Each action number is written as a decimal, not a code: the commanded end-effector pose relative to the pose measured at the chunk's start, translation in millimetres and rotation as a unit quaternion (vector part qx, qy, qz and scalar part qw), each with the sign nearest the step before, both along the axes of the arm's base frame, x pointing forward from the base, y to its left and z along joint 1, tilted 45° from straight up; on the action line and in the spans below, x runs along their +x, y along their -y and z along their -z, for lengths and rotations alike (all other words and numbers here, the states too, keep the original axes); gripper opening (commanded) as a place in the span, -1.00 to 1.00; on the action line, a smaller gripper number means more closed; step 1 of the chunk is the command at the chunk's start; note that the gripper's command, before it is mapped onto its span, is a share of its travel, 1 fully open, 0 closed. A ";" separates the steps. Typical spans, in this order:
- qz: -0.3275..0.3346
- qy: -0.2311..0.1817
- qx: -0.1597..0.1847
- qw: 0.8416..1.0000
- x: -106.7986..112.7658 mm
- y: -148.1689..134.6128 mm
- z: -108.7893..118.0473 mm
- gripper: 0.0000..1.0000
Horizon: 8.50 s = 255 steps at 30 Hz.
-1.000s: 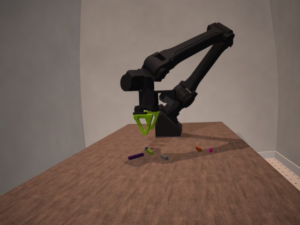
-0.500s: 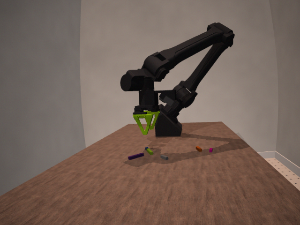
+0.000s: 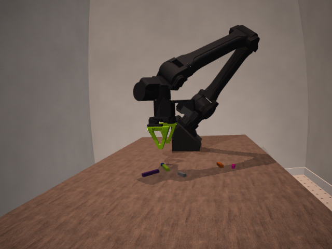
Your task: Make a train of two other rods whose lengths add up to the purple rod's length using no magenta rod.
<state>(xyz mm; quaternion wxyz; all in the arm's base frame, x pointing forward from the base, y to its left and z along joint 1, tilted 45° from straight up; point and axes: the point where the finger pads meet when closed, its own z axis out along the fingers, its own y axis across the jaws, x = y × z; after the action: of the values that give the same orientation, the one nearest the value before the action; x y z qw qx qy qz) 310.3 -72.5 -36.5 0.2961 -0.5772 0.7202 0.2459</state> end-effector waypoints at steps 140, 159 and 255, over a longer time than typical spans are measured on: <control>0.352 -0.339 0.069 0.870 36.8 2.0 -0.7 -0.51; 0.350 -0.354 0.072 0.864 24.2 -20.5 16.4 -0.51; 0.350 -0.355 0.072 0.864 27.9 -43.8 39.0 -0.51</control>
<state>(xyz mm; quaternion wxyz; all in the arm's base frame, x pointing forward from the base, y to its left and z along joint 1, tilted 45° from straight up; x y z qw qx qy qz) 339.2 -36.3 -70.4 0.1329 -0.1374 0.9124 0.3619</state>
